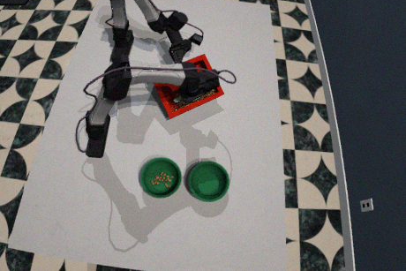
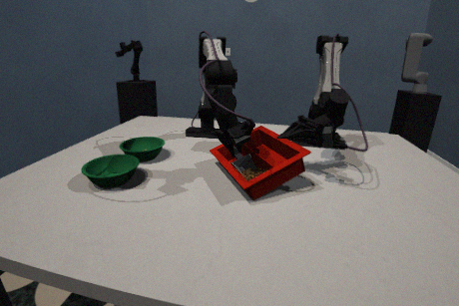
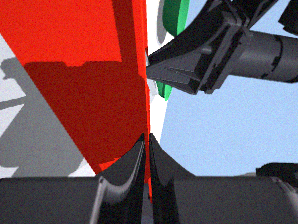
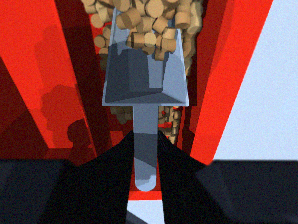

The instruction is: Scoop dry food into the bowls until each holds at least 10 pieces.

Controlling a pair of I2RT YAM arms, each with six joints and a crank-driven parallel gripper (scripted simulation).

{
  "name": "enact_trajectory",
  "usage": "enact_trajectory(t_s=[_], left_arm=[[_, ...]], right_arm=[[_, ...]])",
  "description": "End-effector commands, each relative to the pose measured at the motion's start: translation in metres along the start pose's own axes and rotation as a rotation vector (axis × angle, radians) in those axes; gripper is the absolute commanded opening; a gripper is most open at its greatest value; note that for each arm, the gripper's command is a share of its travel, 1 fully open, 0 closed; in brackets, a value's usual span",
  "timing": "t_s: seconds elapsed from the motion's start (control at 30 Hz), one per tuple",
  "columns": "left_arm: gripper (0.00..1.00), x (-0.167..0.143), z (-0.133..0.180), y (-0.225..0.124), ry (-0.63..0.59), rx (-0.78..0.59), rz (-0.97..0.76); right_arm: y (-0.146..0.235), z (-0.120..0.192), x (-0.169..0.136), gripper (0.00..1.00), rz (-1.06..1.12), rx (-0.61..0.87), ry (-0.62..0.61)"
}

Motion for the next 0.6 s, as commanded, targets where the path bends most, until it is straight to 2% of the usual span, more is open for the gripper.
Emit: enact_trajectory(t_s=[0.0, 0.13, 0.17, 0.27, 0.3, 0.43, 0.47, 0.57], left_arm=[[0.00, 0.005, -0.001, -0.027, 0.005, -0.080, -0.128], [0.00, 0.005, -0.001, -0.027, 0.005, -0.080, -0.128], [0.00, 0.005, -0.001, -0.027, 0.005, -0.080, -0.128], [0.00, 0.005, -0.001, -0.027, 0.005, -0.080, -0.128], [0.00, 0.005, -0.001, -0.027, 0.005, -0.080, -0.128], [0.00, 0.005, -0.001, -0.027, 0.005, -0.080, -0.128], [0.00, 0.005, -0.001, -0.027, 0.005, -0.080, -0.128], [0.00, 0.005, -0.001, -0.027, 0.005, -0.080, -0.128]], right_arm=[[0.011, 0.011, 0.012, 0.00, 0.038, -0.013, -0.129], [0.012, 0.010, 0.007, 0.00, 0.033, -0.009, -0.103], [0.010, 0.007, 0.012, 0.00, 0.038, -0.014, -0.149], [0.010, 0.002, 0.013, 0.00, 0.040, -0.016, -0.180], [0.012, 0.010, 0.011, 0.00, 0.045, -0.014, -0.143], [0.013, 0.015, 0.018, 0.00, 0.053, -0.020, -0.170], [0.011, 0.006, 0.010, 0.00, 0.050, -0.057, -0.187], [0.014, 0.008, 0.006, 0.00, 0.057, -0.083, -0.221]])
Point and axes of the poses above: on each arm, the point where the finger pads meet when closed, its own z axis back along the fingers, its own y axis across the jaws, x = y × z, the point moved 9 cm from there along z, back along the fingers, and after that the axes turned 7 degrees about z, right-handed, at the moved point
